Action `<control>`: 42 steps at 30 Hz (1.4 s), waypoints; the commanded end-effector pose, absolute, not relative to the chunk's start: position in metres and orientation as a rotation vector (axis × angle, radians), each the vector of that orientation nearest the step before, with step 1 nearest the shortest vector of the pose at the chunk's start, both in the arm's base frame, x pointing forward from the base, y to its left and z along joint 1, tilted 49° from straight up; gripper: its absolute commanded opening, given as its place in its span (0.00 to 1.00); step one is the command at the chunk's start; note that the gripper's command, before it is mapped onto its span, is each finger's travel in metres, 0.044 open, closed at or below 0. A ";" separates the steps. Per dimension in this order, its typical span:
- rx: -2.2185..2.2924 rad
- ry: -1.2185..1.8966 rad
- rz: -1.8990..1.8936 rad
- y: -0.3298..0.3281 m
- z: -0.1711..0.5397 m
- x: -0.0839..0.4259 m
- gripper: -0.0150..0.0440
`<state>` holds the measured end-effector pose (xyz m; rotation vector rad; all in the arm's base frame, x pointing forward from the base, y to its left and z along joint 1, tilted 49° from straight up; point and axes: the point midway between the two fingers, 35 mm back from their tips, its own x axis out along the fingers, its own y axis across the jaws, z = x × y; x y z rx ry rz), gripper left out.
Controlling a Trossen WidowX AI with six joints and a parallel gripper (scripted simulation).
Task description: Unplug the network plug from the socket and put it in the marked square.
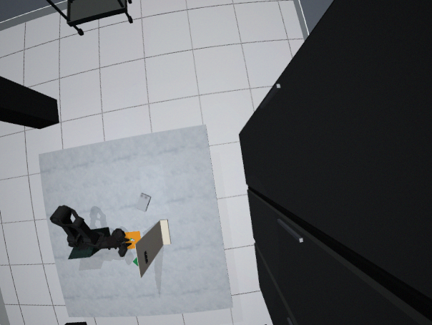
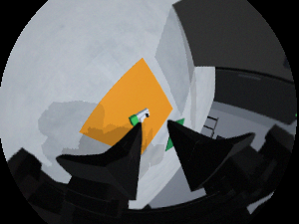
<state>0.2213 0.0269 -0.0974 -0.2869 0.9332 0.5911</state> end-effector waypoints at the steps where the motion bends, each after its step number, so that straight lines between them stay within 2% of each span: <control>1: -0.286 0.933 0.596 0.026 -0.095 0.218 0.52; 42: -0.293 0.944 0.593 0.000 -0.075 0.219 0.52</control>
